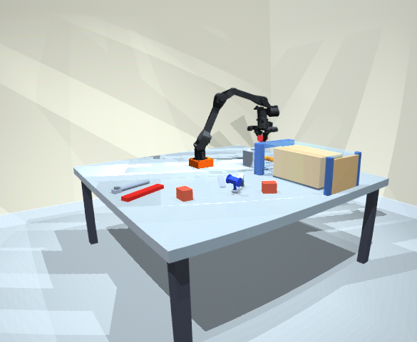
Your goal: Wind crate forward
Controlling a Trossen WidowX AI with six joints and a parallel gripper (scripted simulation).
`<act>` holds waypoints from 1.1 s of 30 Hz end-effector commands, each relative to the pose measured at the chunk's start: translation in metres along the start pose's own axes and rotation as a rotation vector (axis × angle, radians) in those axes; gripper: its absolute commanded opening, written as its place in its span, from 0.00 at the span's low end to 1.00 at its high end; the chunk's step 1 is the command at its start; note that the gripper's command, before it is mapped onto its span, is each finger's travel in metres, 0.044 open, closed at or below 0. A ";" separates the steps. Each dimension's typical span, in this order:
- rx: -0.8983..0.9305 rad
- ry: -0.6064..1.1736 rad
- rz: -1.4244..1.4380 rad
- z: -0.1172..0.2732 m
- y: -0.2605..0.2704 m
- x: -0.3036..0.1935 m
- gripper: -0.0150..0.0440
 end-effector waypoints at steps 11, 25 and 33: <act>0.031 0.011 0.006 -0.002 0.025 -0.008 0.25; 0.032 0.012 0.006 -0.001 0.040 -0.016 0.25; 0.033 0.013 0.007 -0.001 0.048 -0.022 0.25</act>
Point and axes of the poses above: the point midway between the two fingers, 35 mm back from their tips, its own z axis back along the fingers, its own y axis across the jaws, x = y × z, the point moved 7 cm from there along z, back along the fingers, and after that the axes turned 4 degrees about -z, right-handed, at the moved point
